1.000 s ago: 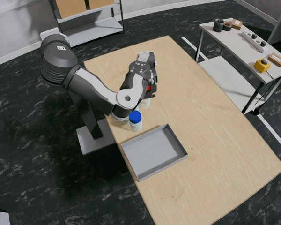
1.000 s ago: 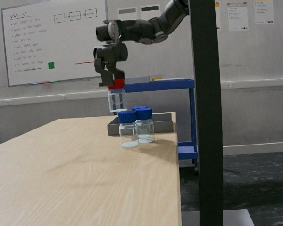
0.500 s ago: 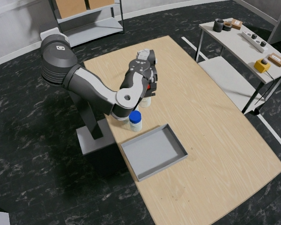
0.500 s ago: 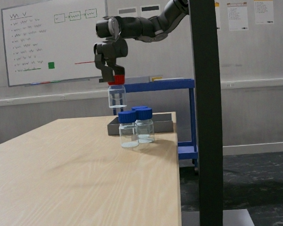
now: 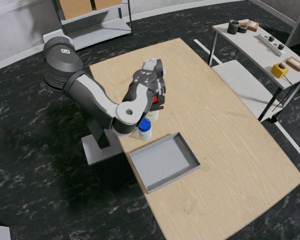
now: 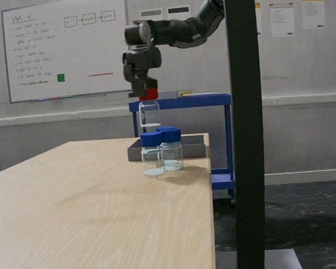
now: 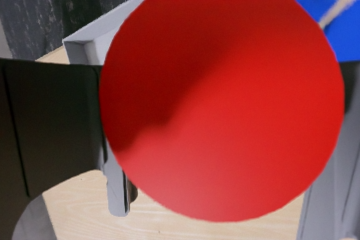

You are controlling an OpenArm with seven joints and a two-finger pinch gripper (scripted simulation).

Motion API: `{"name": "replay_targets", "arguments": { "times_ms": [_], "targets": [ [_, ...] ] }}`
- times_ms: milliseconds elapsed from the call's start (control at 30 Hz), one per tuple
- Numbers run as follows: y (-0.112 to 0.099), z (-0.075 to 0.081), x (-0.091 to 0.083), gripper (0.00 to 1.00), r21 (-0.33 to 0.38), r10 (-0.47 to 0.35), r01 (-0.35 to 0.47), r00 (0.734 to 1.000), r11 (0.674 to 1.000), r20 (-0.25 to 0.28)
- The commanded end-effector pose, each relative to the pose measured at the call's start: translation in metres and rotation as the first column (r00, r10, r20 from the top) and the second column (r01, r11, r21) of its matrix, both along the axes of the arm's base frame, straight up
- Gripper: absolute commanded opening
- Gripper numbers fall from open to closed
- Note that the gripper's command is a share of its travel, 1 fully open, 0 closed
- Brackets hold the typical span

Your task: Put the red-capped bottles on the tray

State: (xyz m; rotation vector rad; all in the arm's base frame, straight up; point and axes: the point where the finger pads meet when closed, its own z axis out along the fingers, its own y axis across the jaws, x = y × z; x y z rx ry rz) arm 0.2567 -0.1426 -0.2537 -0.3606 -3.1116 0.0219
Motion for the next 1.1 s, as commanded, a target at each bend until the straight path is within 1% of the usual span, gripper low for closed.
{"name": "replay_targets", "arguments": {
  "times_ms": [0,367,400,467,500,633,833,1067],
  "targets": [
    [-0.005,0.002,0.0,0.0,0.006,-0.004,0.004,1.0,1.0,0.009],
    [-0.034,0.002,-0.024,0.0,0.006,-0.004,0.004,1.0,1.0,0.009],
    [-0.039,0.002,-0.029,0.0,0.006,-0.004,0.004,1.0,1.0,0.009],
    [-0.039,0.002,-0.029,0.0,0.006,-0.004,0.004,1.0,1.0,0.009],
    [-0.044,0.002,-0.033,0.0,0.005,-0.004,0.004,1.0,1.0,0.009],
    [-0.052,0.002,-0.039,0.0,0.005,-0.004,0.004,1.0,1.0,0.009],
    [-0.06,0.002,-0.046,0.0,0.005,-0.004,0.004,1.0,1.0,0.009],
    [-0.062,0.002,-0.047,0.0,-0.001,-0.01,0.01,1.0,1.0,0.005]
  ]
}}
